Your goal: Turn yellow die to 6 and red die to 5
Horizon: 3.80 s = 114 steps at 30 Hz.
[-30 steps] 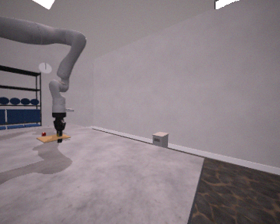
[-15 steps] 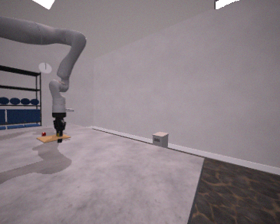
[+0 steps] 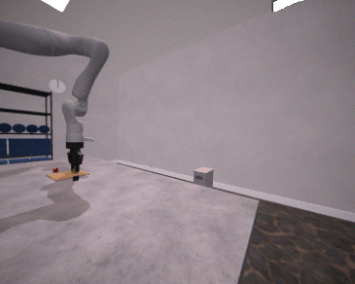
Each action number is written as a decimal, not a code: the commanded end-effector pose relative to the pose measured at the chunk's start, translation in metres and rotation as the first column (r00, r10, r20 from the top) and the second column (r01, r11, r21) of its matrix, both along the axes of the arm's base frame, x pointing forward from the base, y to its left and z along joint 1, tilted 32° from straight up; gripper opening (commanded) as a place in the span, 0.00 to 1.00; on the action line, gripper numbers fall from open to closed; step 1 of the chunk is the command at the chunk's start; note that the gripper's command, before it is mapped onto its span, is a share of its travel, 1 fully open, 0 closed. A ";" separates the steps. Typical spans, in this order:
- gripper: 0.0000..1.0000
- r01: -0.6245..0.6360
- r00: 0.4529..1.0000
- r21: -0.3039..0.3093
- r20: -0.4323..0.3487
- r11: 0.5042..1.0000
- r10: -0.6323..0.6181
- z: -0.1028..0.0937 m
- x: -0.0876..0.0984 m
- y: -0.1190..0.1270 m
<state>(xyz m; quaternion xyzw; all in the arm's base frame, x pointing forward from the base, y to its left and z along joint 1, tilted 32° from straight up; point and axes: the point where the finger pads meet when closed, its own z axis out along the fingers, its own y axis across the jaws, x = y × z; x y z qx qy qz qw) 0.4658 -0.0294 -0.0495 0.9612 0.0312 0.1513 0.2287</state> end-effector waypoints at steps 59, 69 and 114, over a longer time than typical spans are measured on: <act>1.00 -0.003 1.000 0.002 0.004 1.000 0.003 0.075 -0.025 0.039; 1.00 -0.022 1.000 -0.005 -0.006 1.000 0.022 0.074 -0.026 0.040; 1.00 -0.931 0.296 -0.017 -0.618 0.364 0.729 -0.004 -0.070 0.121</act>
